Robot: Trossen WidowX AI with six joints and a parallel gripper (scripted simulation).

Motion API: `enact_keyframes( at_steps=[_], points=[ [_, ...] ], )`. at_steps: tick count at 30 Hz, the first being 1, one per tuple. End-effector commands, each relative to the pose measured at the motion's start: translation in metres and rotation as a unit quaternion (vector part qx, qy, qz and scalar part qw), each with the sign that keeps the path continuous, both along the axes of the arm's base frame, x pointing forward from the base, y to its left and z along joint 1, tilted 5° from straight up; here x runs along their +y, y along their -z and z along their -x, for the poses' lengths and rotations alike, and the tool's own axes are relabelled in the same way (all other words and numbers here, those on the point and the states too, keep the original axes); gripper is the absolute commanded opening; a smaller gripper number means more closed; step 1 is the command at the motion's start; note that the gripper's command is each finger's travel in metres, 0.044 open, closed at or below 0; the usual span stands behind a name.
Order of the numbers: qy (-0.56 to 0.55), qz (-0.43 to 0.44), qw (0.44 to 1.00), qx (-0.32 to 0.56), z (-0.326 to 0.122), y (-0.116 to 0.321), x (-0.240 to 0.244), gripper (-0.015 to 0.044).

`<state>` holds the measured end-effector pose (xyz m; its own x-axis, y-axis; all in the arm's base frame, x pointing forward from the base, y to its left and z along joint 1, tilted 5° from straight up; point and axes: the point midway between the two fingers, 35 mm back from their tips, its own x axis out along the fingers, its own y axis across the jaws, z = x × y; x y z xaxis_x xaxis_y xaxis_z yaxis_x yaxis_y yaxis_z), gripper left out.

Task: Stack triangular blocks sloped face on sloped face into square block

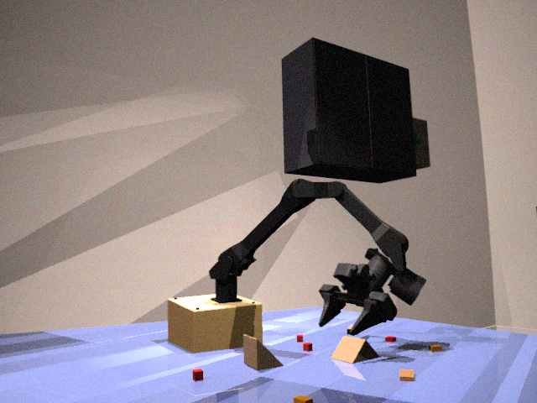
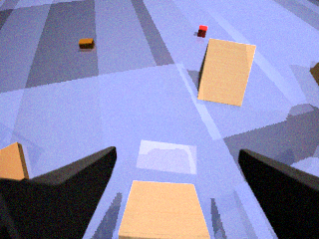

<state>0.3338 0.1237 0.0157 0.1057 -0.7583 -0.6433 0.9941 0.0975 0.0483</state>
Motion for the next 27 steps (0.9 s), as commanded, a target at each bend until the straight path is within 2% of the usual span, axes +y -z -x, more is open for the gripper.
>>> enact_keyframes(
  at_steps=[1,3,7,9,13,17,20,23,25,27],
  points=[
    [0.001,-0.013,1.0,-0.02,0.001,-0.06,0.004,0.044],
    [0.001,-0.013,1.0,-0.02,0.003,-0.072,0.003,0.044],
    [0.0,-0.014,1.0,-0.022,0.002,-0.069,0.004,0.044],
    [0.015,-0.041,0.999,0.0,0.003,-0.062,-0.003,0.044],
    [0.076,-0.207,0.968,0.121,0.015,-0.024,-0.029,0.044],
    [0.082,-0.407,0.893,0.174,0.017,-0.003,-0.041,0.044],
    [0.049,-0.552,0.818,0.157,0.01,-0.001,-0.049,0.044],
    [-0.014,-0.673,0.734,0.094,-0.002,-0.011,-0.061,0.044],
    [-0.049,-0.715,0.695,0.052,-0.008,-0.018,-0.069,0.044],
    [-0.053,-0.72,0.691,0.047,-0.008,-0.019,-0.07,0.044]
  ],
)
